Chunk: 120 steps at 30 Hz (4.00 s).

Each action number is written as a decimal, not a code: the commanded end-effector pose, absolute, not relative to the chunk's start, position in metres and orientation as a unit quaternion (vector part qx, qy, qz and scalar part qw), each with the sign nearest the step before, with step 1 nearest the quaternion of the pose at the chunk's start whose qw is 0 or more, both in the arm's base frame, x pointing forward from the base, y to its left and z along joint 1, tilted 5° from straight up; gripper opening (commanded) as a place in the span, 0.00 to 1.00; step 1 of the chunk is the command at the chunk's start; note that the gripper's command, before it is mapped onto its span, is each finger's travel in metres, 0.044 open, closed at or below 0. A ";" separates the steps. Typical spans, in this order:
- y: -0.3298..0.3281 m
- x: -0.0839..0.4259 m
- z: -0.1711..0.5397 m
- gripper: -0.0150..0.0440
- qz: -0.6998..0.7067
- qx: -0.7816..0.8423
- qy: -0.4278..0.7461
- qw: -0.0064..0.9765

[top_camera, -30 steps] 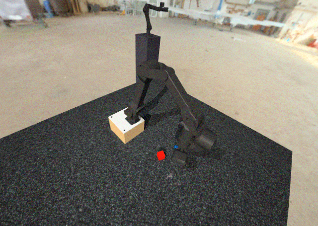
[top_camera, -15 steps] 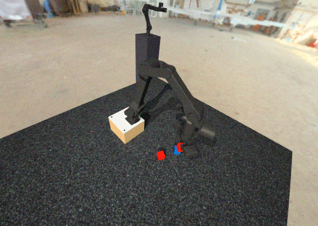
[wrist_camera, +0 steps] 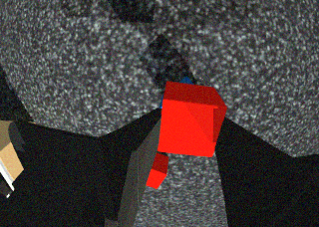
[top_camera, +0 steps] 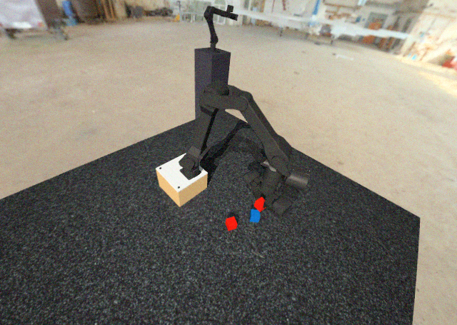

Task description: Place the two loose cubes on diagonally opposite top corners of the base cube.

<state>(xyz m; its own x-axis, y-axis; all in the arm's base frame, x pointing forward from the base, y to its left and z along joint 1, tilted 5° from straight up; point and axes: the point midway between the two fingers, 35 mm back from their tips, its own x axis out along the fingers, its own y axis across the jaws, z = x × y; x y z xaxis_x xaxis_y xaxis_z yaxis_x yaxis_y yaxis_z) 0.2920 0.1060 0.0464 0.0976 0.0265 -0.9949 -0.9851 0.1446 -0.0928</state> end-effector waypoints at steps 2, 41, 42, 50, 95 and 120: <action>0.105 0.293 0.048 0.43 0.447 -0.484 0.496 0.565; 0.107 0.296 0.020 0.43 0.448 -0.485 0.496 0.565; 0.107 0.296 0.020 0.43 0.448 -0.485 0.496 0.565; 0.107 0.296 0.020 0.57 0.448 -0.485 0.496 0.565; -0.005 0.245 0.083 0.70 0.359 -0.390 0.565 0.633; -0.005 0.253 -0.003 0.70 0.358 -0.388 0.565 0.634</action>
<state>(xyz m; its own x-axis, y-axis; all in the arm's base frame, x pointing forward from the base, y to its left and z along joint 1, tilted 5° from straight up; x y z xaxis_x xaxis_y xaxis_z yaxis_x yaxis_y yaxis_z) 0.2544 -0.0053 0.0032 0.1150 0.0106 -0.9933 -0.8918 0.4416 -0.0985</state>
